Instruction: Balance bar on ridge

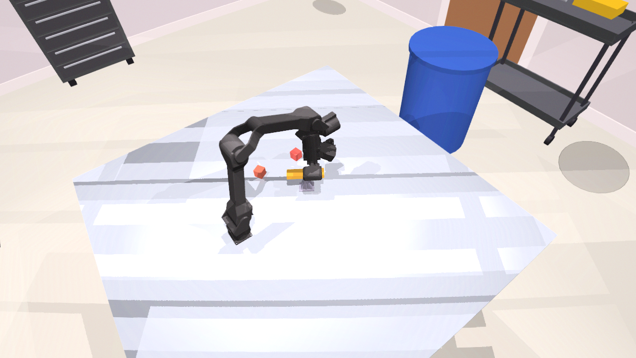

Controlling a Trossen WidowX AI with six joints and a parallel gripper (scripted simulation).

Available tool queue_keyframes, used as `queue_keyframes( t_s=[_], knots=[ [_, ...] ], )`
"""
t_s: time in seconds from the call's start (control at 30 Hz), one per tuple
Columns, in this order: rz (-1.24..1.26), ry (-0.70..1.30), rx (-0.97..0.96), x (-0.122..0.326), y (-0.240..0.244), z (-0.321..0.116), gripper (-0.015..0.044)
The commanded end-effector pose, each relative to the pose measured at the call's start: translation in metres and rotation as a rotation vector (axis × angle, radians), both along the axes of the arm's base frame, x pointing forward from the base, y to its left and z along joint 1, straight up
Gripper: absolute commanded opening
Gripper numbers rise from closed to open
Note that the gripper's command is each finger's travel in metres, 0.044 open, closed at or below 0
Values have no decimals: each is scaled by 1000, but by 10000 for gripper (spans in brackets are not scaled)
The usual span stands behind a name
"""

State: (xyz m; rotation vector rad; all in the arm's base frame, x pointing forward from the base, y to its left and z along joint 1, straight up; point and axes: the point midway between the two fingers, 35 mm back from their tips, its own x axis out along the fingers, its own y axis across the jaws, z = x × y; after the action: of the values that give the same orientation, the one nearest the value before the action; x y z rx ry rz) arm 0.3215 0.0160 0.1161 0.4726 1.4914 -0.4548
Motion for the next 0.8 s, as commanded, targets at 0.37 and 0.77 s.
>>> queue_keyframes(
  t_s=[0.37,0.77],
  knots=[
    [0,-1,0,1,0,7,440],
    [0,-13,1,-3,0,100,440]
  ],
)
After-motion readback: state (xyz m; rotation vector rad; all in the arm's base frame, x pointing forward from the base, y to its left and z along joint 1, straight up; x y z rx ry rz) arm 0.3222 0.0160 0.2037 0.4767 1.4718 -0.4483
